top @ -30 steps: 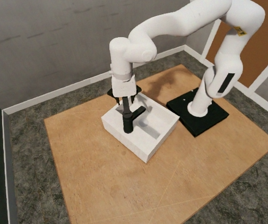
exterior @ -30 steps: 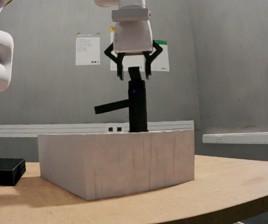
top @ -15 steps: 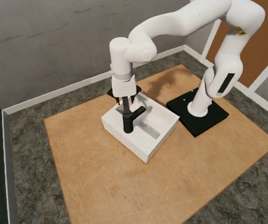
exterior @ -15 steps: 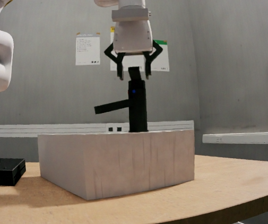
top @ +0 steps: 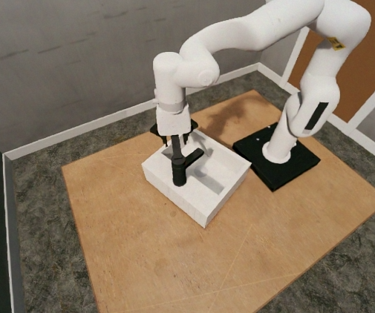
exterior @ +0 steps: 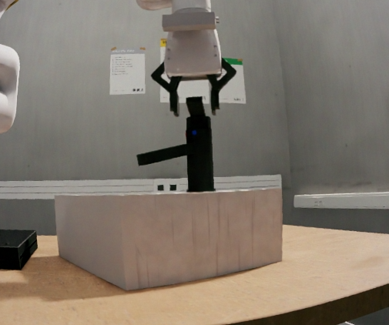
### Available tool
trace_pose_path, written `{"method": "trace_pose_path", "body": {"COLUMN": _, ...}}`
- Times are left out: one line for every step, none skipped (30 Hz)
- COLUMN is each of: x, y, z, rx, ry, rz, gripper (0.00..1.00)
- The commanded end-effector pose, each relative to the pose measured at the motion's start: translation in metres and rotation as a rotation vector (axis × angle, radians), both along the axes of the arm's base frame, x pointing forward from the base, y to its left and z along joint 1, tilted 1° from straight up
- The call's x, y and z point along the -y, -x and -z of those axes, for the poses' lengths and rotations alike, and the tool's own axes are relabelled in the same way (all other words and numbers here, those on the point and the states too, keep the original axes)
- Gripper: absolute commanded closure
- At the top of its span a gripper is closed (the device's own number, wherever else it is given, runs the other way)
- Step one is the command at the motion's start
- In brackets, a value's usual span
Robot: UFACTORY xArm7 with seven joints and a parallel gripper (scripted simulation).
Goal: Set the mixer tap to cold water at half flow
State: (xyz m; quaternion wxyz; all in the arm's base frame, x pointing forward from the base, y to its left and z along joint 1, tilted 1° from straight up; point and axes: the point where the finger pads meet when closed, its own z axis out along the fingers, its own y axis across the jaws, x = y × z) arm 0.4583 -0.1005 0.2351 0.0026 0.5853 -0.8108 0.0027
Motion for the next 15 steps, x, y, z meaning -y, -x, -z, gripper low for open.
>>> {"method": "trace_pose_path", "body": {"x": 0.0002, "y": -0.0011, "z": -0.0019, "rx": 0.005, "ry": 0.002, "rz": 0.000, "gripper": 0.35}}
{"method": "trace_pose_path", "body": {"x": 0.0002, "y": -0.0011, "z": -0.0019, "rx": 0.005, "ry": 0.002, "rz": 0.000, "gripper": 0.35}}
{"method": "trace_pose_path", "body": {"x": 0.0002, "y": -0.0011, "z": -0.0019, "rx": 0.005, "ry": 0.002, "rz": 0.000, "gripper": 0.35}}
{"method": "trace_pose_path", "body": {"x": 0.0002, "y": -0.0011, "z": -0.0019, "rx": 0.005, "ry": 0.002, "rz": 0.000, "gripper": 0.35}}
{"method": "trace_pose_path", "body": {"x": 0.0002, "y": -0.0011, "z": -0.0019, "rx": 0.005, "ry": 0.002, "rz": 0.000, "gripper": 0.35}}
{"method": "trace_pose_path", "body": {"x": 0.0002, "y": -0.0011, "z": -0.0019, "rx": 0.005, "ry": 0.002, "rz": 0.000, "gripper": 0.35}}
{"method": "trace_pose_path", "body": {"x": 0.0002, "y": -0.0011, "z": -0.0020, "rx": 0.005, "ry": 0.002, "rz": 0.000, "gripper": 0.35}}
{"method": "trace_pose_path", "body": {"x": 0.0002, "y": -0.0011, "z": -0.0021, "rx": 0.005, "ry": 0.002, "rz": 0.000, "gripper": 0.35}}
{"method": "trace_pose_path", "body": {"x": 0.0002, "y": -0.0011, "z": -0.0023, "rx": 0.005, "ry": 0.002, "rz": 0.000, "gripper": 0.35}}
{"method": "trace_pose_path", "body": {"x": 0.0002, "y": -0.0011, "z": -0.0027, "rx": 0.005, "ry": 0.002, "rz": 0.000, "gripper": 0.35}}
{"method": "trace_pose_path", "body": {"x": 0.0002, "y": -0.0011, "z": -0.0032, "rx": 0.005, "ry": 0.002, "rz": 0.000, "gripper": 0.35}}
{"method": "trace_pose_path", "body": {"x": 0.0002, "y": -0.0011, "z": -0.0040, "rx": 0.005, "ry": 0.002, "rz": 0.000, "gripper": 0.35}}
{"method": "trace_pose_path", "body": {"x": 0.0002, "y": -0.0011, "z": -0.0040, "rx": 0.005, "ry": 0.002, "rz": 0.000, "gripper": 0.35}}
{"method": "trace_pose_path", "body": {"x": 0.0002, "y": -0.0011, "z": -0.0040, "rx": 0.005, "ry": 0.002, "rz": 0.000, "gripper": 0.35}}
{"method": "trace_pose_path", "body": {"x": 0.0002, "y": -0.0011, "z": -0.0049, "rx": 0.005, "ry": 0.002, "rz": 0.000, "gripper": 0.35}}
